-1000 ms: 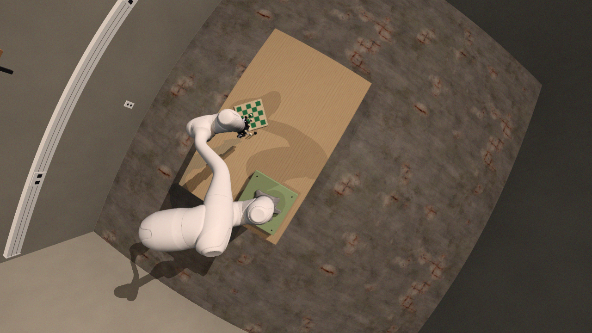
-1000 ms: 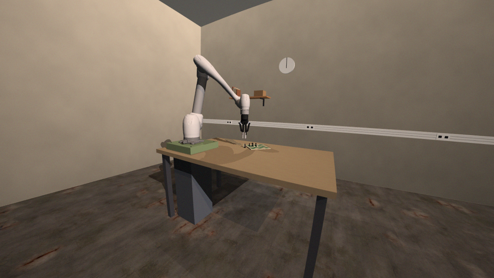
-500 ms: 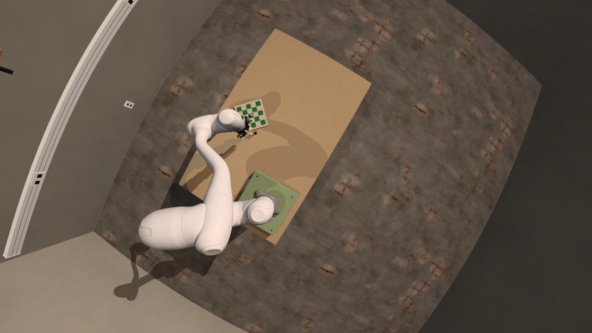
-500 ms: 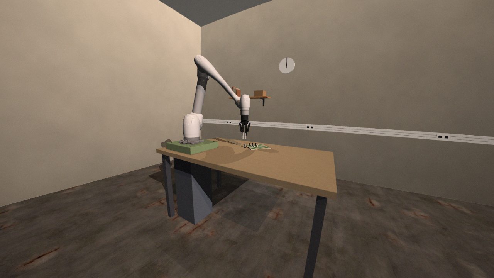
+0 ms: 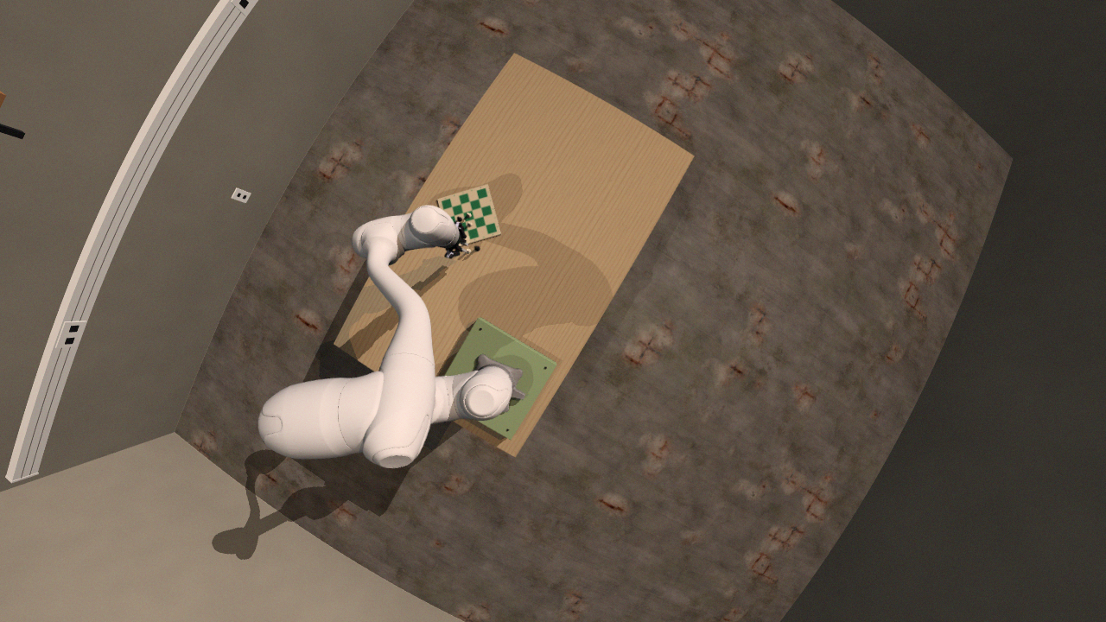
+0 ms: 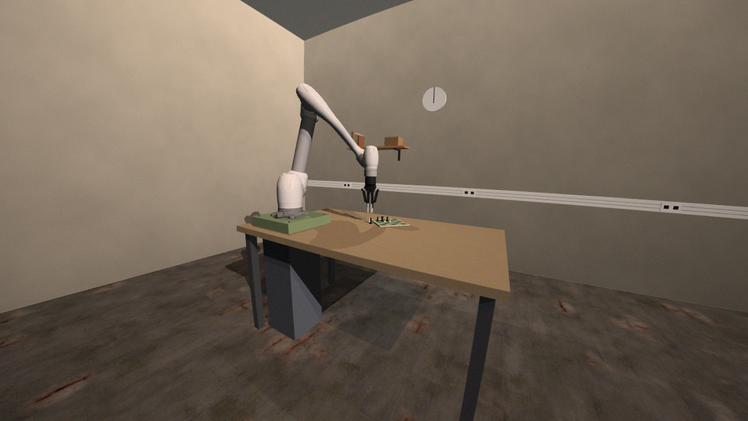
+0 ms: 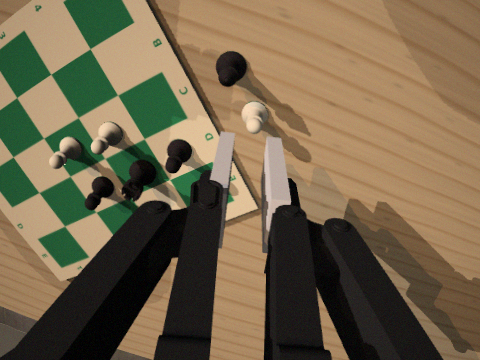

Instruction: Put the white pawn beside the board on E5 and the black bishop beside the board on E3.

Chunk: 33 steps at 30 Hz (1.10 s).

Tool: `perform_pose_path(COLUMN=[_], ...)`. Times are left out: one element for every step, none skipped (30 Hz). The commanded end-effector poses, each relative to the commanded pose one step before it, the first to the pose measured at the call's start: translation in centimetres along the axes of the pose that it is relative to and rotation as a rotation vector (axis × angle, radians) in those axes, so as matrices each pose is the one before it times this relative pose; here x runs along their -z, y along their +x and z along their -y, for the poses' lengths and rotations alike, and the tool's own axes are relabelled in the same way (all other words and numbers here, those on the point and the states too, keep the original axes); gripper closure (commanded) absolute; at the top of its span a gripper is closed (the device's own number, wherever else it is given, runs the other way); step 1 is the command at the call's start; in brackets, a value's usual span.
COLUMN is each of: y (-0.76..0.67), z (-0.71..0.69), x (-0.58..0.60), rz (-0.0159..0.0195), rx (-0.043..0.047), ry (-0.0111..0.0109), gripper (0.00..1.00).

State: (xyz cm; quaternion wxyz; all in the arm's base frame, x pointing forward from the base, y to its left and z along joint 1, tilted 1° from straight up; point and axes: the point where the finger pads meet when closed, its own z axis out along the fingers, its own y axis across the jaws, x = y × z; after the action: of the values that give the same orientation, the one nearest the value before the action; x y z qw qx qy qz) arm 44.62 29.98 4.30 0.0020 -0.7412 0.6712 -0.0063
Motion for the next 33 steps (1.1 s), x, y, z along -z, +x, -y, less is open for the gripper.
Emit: perform_pose_path(y=[0.2,0.002,0.002,0.002,0.002,0.002,0.0,0.0,0.002,0.002,0.002,0.002,0.001,0.001,0.001,0.001,0.001,0.001,0.001,0.001,0.001,0.001,0.0,0.0,0.0,0.0,0.0,0.0,0.0,0.0,0.0,0.0,0.0], z=[-0.27,0.001,0.001,0.001,0.001,0.0,0.0,0.0,0.001,0.001,0.001,0.0,0.001,0.001,0.0,0.0,0.001,0.001,0.0,0.0,0.0,0.0,0.0,0.0,0.0,0.0,0.0,0.0,0.0,0.0,0.0,0.0,0.0], x=[-1.006,-0.158,-0.156,-0.152,-0.148,-0.144,0.0,0.0,-0.138,-0.133,-0.127,-0.12,-0.113,-0.106,-0.099,-0.091,-0.083,-0.075,-0.067,-0.059,-0.051,-0.044,-0.036,0.0,0.0,-0.029,-0.023,-0.017,-0.012,-0.007,-0.004,-0.002,0.0], rz=[-0.00063,0.0,0.0,0.0,0.0,0.0,0.0,0.0,0.0,0.0,0.0,0.0,0.0,0.0,0.0,0.0,0.0,0.0,0.0,0.0,0.0,0.0,0.0,0.0,0.0,0.0,0.0,0.0,0.0,0.0,0.0,0.0,0.0], rx=[-0.00038,0.0,0.0,0.0,0.0,0.0,0.0,0.0,0.0,0.0,0.0,0.0,0.0,0.0,0.0,0.0,0.0,0.0,0.0,0.0,0.0,0.0,0.0,0.0,0.0,0.0,0.0,0.0,0.0,0.0,0.0,0.0,0.0], ry=[-0.00609,0.0,0.0,0.0,0.0,0.0,0.0,0.0,0.0,0.0,0.0,0.0,0.0,0.0,0.0,0.0,0.0,0.0,0.0,0.0,0.0,0.0,0.0,0.0,0.0,0.0,0.0,0.0,0.0,0.0,0.0,0.0,0.0], gripper=[0.8,0.8,0.8,0.8,0.8,0.8,0.8,0.8,0.8,0.8,0.8,0.8,0.8,0.8,0.8,0.8,0.8,0.8,0.8,0.8,0.8,0.8,0.8,0.8,0.8,0.8,0.8,0.8,0.8,0.8,0.8,0.8,0.8])
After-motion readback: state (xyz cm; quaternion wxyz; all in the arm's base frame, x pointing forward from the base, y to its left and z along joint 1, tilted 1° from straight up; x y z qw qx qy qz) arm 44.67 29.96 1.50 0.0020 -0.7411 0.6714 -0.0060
